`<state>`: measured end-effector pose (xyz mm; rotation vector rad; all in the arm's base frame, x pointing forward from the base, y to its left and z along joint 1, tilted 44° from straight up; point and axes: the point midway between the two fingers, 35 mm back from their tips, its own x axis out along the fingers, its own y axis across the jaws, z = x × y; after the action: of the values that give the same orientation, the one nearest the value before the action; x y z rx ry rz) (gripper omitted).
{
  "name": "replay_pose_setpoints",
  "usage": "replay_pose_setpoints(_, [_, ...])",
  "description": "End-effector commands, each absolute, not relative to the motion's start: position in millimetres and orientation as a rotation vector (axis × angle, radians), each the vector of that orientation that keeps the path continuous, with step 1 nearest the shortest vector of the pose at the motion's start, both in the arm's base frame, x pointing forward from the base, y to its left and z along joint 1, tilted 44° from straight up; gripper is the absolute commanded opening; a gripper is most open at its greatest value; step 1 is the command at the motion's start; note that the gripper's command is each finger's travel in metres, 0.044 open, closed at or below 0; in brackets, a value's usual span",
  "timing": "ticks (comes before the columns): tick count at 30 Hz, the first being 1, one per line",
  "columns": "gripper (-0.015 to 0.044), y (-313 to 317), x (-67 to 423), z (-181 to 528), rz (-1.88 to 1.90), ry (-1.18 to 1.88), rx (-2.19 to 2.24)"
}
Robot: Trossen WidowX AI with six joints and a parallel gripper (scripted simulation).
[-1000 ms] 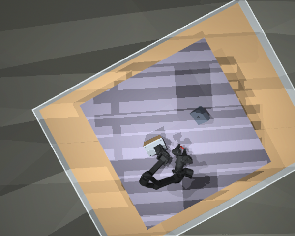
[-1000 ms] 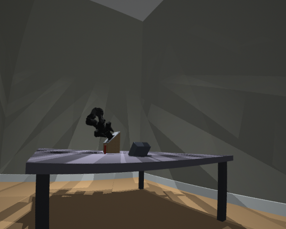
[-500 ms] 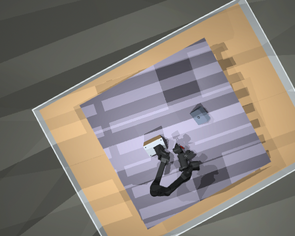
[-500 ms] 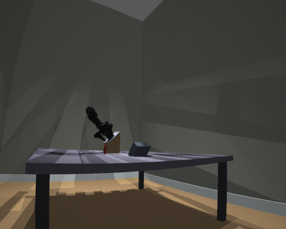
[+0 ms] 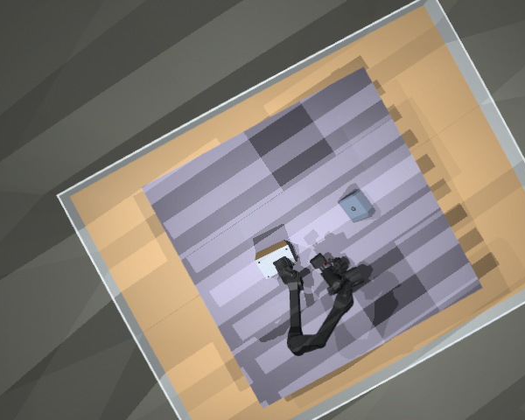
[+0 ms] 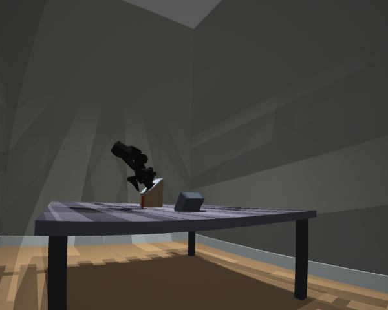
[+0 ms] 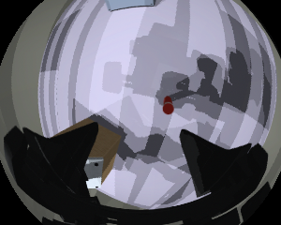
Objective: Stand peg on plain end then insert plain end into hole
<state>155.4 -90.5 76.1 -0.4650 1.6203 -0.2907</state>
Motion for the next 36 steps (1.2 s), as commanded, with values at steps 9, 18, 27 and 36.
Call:
replay_pose_setpoints(9, [0.0440,-94.0,179.3,89.8,-0.482,1.625,-0.715])
replay_pose_setpoints(18, [0.0440,-95.6,179.3,88.1,-0.461,1.634,-0.735])
replay_pose_setpoints(27, [0.0440,-105.0,178.3,78.4,-0.336,1.683,-0.852])
replay_pose_setpoints(36, [0.0440,-108.6,178.0,74.5,-0.300,1.696,-0.884])
